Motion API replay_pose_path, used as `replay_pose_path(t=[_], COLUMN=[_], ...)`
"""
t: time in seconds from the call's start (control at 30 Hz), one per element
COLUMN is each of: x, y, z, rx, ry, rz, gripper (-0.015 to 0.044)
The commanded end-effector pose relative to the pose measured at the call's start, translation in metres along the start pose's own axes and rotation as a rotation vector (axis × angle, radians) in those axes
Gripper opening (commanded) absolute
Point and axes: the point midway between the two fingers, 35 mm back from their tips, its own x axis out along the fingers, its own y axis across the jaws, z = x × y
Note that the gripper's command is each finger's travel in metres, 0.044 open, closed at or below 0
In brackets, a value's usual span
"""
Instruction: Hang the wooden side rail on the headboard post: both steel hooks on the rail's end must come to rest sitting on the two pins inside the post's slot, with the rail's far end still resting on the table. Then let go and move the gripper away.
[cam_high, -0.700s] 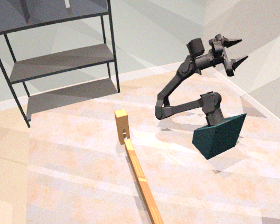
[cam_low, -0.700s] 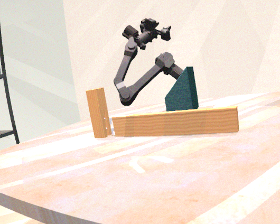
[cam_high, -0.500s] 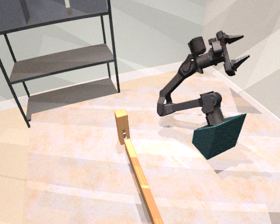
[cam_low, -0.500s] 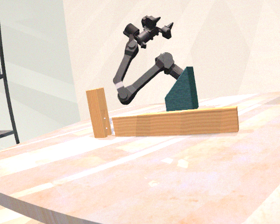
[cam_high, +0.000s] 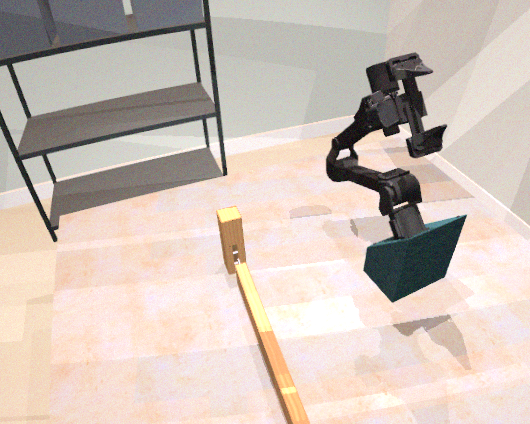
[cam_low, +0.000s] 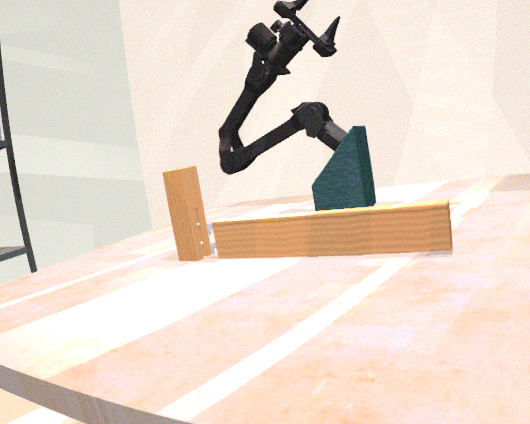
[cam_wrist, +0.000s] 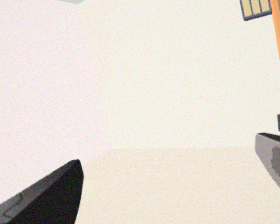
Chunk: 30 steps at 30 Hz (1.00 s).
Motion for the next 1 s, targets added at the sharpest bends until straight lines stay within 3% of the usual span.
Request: replay_pose_path(t=[0.0,0.2,0.43,0.7,0.97], x=[0.011,0.012,-0.022,-0.099,-0.197], y=[-0.008,-0.027,-0.059,-0.104,-0.151], z=[0.039,0.121,0.208,0.279,0.306], rx=[0.114,0.358,0.607,0.822,0.935], ry=[-0.193,-0.585,-1.037,-1.547,-2.03], rz=[-0.024,-0.012,0.081,0.286,0.606], gripper=[0.044,0.044,0.044,0.044,0.044])
